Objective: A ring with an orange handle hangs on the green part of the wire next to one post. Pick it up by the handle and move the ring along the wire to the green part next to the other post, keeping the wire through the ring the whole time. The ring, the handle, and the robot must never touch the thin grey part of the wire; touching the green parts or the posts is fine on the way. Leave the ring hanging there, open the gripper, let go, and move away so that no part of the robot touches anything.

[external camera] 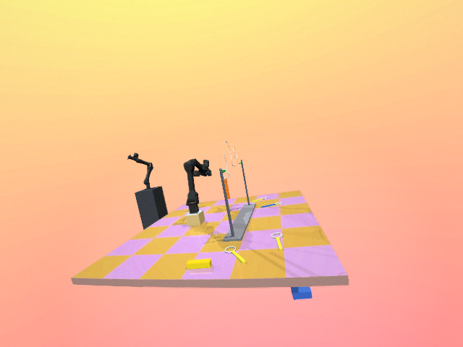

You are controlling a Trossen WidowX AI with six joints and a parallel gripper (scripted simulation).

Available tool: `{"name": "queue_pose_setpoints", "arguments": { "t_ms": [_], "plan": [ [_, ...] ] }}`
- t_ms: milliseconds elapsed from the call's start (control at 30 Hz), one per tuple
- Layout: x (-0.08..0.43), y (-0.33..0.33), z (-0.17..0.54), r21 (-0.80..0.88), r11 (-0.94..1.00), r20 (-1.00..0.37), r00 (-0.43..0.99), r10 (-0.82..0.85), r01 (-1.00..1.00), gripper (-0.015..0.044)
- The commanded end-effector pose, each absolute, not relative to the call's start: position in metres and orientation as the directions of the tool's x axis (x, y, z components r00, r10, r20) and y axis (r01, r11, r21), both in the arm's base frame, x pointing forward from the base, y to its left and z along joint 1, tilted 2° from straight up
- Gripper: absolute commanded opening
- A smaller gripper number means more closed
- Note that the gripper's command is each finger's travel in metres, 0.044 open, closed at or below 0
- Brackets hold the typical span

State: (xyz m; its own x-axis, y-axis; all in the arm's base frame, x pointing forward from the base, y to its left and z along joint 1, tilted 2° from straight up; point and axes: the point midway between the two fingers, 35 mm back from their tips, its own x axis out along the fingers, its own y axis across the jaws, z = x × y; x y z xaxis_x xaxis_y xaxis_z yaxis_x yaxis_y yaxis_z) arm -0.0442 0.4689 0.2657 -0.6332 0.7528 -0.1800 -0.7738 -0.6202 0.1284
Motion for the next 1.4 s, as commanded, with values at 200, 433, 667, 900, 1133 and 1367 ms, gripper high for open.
{"name": "queue_pose_setpoints", "arguments": {
  "t_ms": [200, 433, 667, 900, 1133, 1367],
  "plan": [
    [0.074, 0.451, 0.258, -0.057, -0.396, -0.184, -0.38, 0.907, -0.916, 0.016],
    [0.151, 0.422, 0.252, -0.181, -0.217, -0.187, -0.183, 0.965, -0.959, 0.016],
    [0.22, 0.379, 0.246, -0.301, -0.036, -0.189, 0.022, 0.982, -0.953, 0.016],
    [0.28, 0.325, 0.238, -0.4, 0.134, -0.189, 0.225, 0.956, -0.907, 0.016],
    [0.331, 0.26, 0.227, -0.407, 0.3, -0.174, 0.396, 0.902, -0.863, 0.016],
    [0.364, 0.206, 0.216, -0.389, 0.421, -0.153, 0.508, 0.848, -0.819, 0.016]
  ]
}}
